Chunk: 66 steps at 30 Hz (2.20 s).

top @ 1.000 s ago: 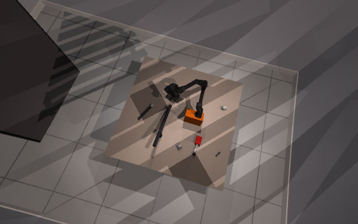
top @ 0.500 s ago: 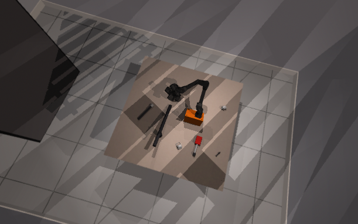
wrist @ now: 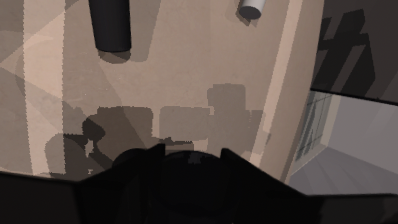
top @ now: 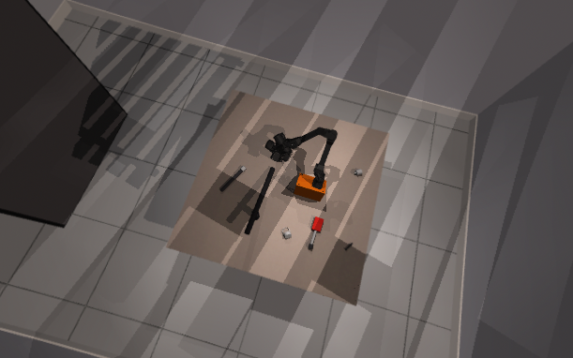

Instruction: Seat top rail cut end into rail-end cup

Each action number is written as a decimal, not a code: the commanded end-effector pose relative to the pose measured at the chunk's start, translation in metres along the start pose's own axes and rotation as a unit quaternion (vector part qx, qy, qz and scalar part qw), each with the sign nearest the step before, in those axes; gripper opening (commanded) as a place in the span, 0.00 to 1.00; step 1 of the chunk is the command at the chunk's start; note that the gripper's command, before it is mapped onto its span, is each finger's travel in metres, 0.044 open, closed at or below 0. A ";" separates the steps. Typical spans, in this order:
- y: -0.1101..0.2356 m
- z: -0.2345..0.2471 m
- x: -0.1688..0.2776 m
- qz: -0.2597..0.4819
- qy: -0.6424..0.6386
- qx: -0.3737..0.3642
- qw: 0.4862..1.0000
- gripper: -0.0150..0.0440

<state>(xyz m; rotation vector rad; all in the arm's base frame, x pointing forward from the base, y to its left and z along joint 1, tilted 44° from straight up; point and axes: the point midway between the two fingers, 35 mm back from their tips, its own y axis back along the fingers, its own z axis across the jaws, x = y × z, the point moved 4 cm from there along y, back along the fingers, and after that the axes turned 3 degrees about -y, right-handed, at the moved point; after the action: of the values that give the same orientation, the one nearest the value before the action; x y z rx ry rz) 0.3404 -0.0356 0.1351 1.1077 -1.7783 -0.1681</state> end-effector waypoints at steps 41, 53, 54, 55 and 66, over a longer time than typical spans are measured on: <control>0.005 0.010 0.004 -0.031 0.055 -0.002 0.998 0.34; 0.011 0.007 -0.003 -0.033 0.055 -0.003 0.998 0.88; 0.013 0.006 -0.006 -0.033 0.055 -0.003 0.998 0.92; 0.015 0.005 -0.009 -0.034 0.055 -0.003 0.998 0.97; 0.042 -0.004 -0.037 -0.035 0.057 -0.003 0.998 1.00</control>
<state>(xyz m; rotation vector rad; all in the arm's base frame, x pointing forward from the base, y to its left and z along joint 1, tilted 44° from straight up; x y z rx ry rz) 0.3228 0.0106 0.1366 1.1629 -1.6371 -0.1485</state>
